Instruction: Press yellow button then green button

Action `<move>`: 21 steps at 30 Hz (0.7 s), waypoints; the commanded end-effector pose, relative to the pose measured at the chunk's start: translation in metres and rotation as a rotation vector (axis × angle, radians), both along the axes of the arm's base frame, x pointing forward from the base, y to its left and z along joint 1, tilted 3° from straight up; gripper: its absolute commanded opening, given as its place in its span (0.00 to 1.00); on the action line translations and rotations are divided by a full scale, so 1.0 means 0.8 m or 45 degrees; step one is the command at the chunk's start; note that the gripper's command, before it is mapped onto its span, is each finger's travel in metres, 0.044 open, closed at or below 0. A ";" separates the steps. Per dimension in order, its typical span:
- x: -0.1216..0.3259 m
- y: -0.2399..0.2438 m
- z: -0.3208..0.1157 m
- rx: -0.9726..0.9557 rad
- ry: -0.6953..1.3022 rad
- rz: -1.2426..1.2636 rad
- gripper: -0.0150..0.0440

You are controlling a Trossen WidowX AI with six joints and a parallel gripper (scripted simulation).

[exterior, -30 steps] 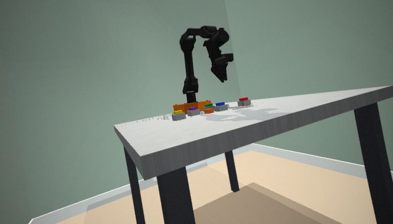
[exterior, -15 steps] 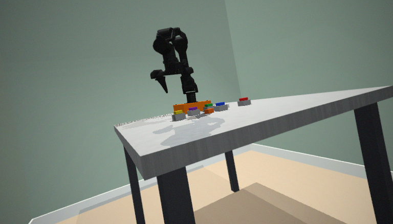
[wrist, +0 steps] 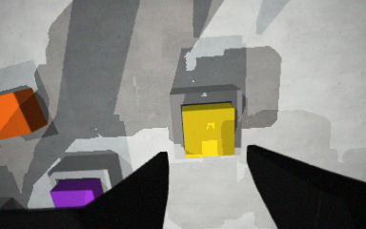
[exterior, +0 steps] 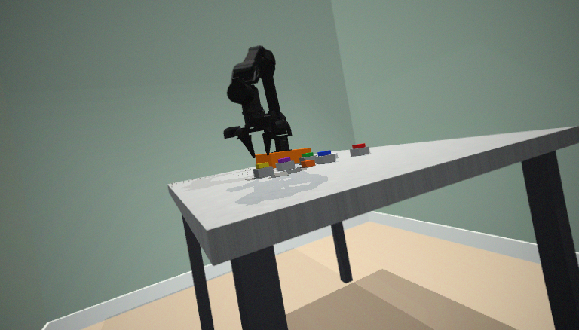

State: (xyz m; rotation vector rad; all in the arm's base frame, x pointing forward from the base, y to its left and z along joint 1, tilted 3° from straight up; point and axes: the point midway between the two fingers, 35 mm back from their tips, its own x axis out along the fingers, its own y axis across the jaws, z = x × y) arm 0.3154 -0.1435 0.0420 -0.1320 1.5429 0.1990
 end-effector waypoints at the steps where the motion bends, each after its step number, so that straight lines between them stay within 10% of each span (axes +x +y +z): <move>1: 0.004 -0.002 0.004 -0.018 -0.023 -0.006 0.31; 21: 0.005 -0.002 -0.016 -0.018 -0.023 -0.006 0.29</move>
